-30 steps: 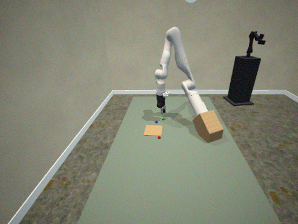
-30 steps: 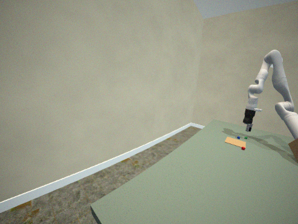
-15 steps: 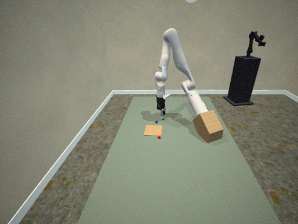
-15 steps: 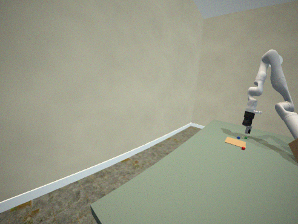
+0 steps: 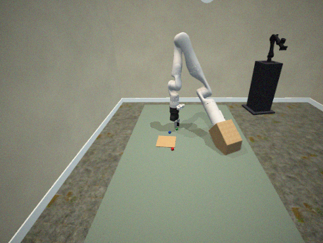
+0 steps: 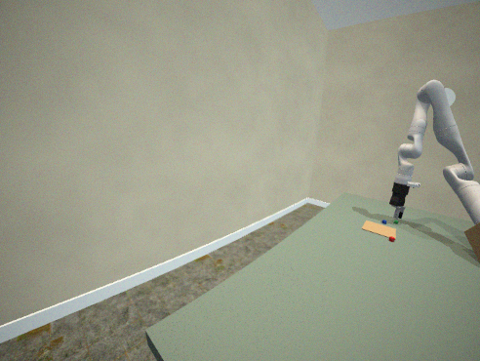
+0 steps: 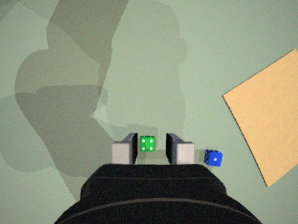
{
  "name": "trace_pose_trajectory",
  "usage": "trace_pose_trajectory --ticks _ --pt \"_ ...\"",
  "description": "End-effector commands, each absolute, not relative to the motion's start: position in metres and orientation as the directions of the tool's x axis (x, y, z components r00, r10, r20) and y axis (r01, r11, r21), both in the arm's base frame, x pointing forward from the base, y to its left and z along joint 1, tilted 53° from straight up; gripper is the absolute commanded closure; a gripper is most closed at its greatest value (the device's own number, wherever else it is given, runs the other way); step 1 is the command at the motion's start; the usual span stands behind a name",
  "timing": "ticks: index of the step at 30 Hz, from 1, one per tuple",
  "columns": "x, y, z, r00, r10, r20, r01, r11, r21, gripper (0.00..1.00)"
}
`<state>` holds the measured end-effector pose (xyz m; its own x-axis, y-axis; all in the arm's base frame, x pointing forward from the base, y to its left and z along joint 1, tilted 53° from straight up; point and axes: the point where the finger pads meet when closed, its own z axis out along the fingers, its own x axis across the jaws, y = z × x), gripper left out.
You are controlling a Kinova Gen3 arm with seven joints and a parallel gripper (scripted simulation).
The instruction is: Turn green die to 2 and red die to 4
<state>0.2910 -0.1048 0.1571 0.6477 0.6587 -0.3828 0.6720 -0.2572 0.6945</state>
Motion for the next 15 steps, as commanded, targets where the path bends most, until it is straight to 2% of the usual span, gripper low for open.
trace_pose_trajectory --ticks 1,15 --pt "0.2901 -0.1107 0.1563 0.655 0.648 -0.389 0.670 -0.260 0.696 0.36" --pt "0.2913 -0.1131 0.1542 0.655 0.648 -0.389 0.670 -0.260 0.696 0.36"
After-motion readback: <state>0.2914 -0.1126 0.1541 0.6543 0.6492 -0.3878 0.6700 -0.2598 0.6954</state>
